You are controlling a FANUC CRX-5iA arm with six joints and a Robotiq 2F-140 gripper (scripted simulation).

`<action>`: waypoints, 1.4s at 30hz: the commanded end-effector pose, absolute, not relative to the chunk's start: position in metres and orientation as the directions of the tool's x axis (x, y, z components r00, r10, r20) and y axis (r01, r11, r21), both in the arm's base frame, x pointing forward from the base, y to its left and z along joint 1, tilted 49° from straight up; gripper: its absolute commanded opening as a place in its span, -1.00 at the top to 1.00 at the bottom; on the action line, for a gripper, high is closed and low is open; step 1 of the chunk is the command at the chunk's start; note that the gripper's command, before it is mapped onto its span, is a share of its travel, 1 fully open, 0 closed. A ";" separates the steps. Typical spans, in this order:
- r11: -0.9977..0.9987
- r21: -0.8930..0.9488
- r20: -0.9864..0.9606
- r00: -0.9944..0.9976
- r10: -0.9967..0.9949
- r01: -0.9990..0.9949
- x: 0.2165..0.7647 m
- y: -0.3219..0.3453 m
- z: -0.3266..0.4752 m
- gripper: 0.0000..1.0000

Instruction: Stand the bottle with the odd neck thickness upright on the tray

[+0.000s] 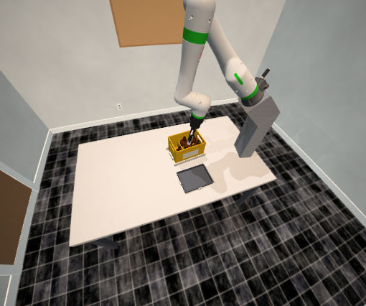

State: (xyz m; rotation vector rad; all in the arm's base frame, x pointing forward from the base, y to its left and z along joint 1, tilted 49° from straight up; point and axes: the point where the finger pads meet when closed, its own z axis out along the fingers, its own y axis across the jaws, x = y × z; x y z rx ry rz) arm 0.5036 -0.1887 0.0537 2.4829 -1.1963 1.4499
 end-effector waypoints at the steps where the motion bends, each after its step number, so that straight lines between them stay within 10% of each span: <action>1: -0.707 -0.340 0.674 0.364 -0.643 -0.620 0.503 -0.189 0.055 0.80; 42: -0.707 -0.340 0.674 0.364 -0.643 -0.620 0.500 -0.188 0.058 0.80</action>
